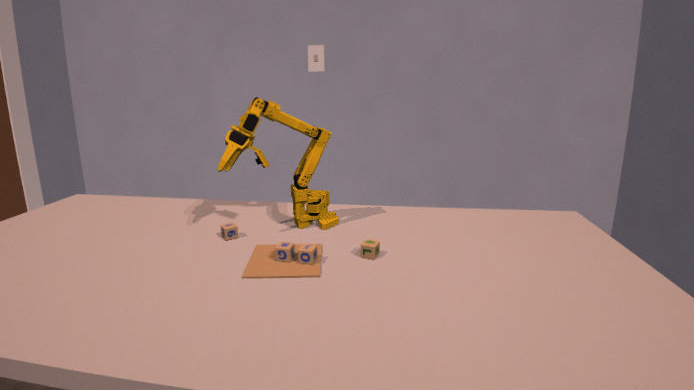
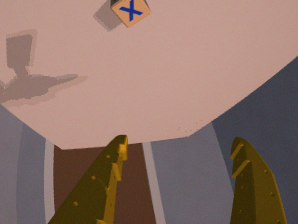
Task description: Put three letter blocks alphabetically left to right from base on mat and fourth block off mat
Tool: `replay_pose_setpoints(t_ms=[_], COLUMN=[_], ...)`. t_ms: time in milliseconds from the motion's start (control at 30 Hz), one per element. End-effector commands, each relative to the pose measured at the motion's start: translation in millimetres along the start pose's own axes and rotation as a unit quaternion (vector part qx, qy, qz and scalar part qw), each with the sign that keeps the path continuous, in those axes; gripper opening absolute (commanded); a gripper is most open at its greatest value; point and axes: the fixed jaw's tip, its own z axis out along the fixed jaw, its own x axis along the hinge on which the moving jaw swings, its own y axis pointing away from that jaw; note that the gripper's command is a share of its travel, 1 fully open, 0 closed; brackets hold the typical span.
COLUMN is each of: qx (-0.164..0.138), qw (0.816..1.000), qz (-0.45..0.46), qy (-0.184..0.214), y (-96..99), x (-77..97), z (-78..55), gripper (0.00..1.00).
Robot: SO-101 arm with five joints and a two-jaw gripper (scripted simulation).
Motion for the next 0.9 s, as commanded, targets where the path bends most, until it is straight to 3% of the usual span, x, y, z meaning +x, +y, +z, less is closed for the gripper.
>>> replay_pose_setpoints(t_ms=[0, 267, 333, 867], qx=[0.013, 0.018, 0.018, 0.023], qw=[0.997, 0.974, 0.974, 0.91], qz=[0.074, 0.223, 0.223, 0.413], qy=[0.029, 0.027, 0.027, 0.022], y=[-1.9, -1.7, -1.7, -2.3], x=[3.9, -1.8, -1.8, -9.0], z=[-6.5, -2.3, -2.3, 3.4], gripper=[0.35, 0.35, 0.35, 0.35])
